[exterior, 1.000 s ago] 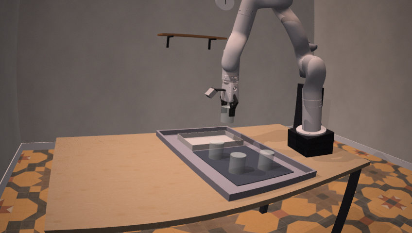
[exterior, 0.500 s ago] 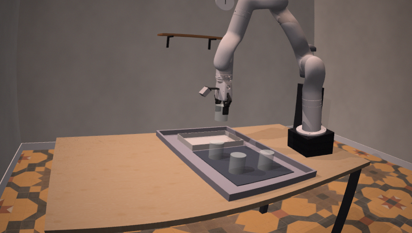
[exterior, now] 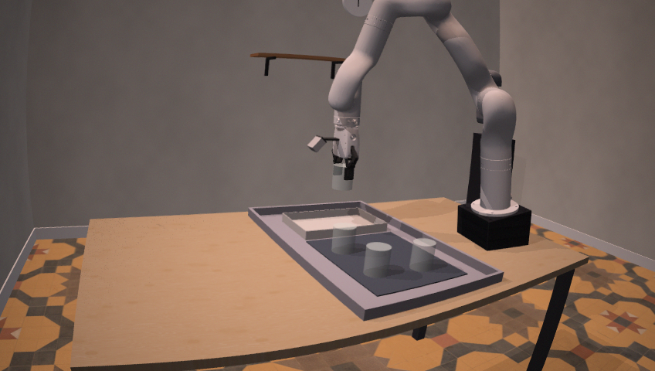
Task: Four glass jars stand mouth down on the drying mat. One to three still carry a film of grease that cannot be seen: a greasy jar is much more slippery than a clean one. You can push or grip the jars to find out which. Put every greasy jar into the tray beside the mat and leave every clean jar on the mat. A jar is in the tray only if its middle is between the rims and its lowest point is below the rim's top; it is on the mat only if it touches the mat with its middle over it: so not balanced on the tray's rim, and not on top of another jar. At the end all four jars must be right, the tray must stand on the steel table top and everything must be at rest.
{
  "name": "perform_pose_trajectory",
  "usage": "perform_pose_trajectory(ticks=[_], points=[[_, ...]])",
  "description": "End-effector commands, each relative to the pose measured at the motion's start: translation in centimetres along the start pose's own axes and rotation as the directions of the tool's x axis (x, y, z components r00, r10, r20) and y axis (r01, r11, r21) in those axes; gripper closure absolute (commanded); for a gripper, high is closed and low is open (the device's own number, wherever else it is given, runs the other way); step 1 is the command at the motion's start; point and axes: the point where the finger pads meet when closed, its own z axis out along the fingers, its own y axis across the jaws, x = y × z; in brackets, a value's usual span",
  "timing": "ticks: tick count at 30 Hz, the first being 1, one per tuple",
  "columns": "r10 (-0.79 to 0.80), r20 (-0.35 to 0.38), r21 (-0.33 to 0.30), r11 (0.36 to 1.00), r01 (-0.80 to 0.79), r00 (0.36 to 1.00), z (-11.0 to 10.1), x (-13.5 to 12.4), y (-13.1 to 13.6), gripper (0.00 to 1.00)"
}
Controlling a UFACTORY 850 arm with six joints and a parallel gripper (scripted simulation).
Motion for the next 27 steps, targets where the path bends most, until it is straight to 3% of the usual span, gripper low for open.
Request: perform_pose_trajectory(ticks=[1, 12, 27], points=[[0.0, -0.002, -0.001, 1.0, 0.0, 1.0, -0.1, 0.4, 1.0, 1.0], [0.0, -0.002, -0.001, 1.0, 0.0, 1.0, -0.1, 0.7, 2.3, 1.0], [0.0, -0.002, -0.001, 1.0, 0.0, 1.0, 3.3, 0.7, 2.3, 1.0]])
